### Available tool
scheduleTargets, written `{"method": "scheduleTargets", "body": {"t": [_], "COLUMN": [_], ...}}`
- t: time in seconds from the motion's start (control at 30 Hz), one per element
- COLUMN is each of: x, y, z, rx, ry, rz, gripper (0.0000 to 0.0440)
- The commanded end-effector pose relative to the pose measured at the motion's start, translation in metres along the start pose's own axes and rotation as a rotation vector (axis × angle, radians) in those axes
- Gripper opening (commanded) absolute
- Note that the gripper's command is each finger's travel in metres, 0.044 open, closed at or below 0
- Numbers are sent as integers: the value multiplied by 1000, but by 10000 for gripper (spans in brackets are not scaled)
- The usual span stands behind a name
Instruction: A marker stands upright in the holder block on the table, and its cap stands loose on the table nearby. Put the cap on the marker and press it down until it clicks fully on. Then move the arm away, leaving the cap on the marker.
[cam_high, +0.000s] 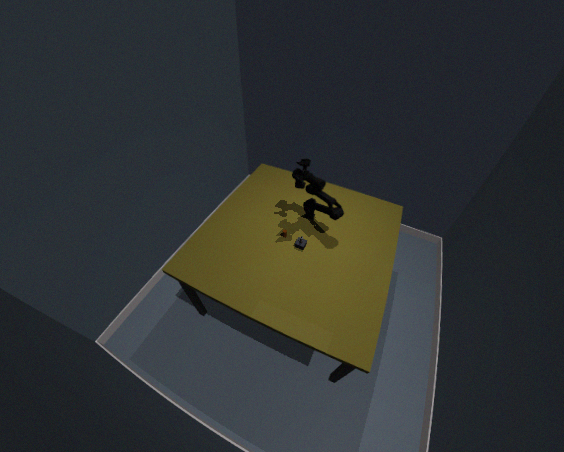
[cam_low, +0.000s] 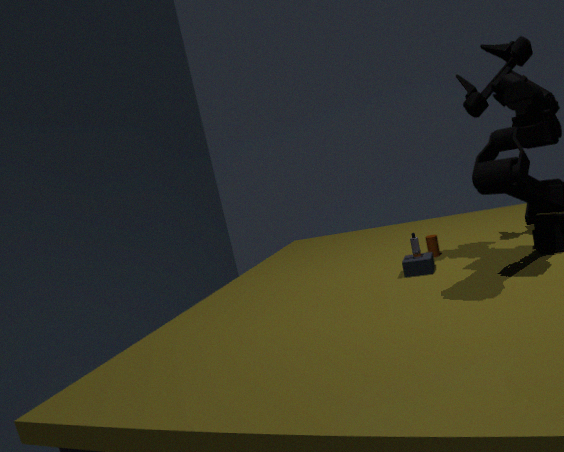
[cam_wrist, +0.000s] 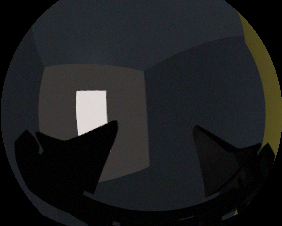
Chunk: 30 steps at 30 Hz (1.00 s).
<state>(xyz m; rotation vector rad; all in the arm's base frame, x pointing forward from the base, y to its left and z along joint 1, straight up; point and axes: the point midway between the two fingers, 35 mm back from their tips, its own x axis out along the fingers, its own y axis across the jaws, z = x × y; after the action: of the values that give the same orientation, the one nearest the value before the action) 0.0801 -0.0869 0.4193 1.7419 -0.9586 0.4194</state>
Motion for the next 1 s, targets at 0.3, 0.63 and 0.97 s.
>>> {"method": "scheduleTargets", "body": {"t": [0.3, 0.63, 0.97], "x": [8, 16, 23], "y": [7, 11, 12], "z": [13, 30, 44], "rx": [86, 142, 195], "ry": [-64, -148, -223], "rz": [-10, -36, -71], "gripper": [225, 259, 288]}}
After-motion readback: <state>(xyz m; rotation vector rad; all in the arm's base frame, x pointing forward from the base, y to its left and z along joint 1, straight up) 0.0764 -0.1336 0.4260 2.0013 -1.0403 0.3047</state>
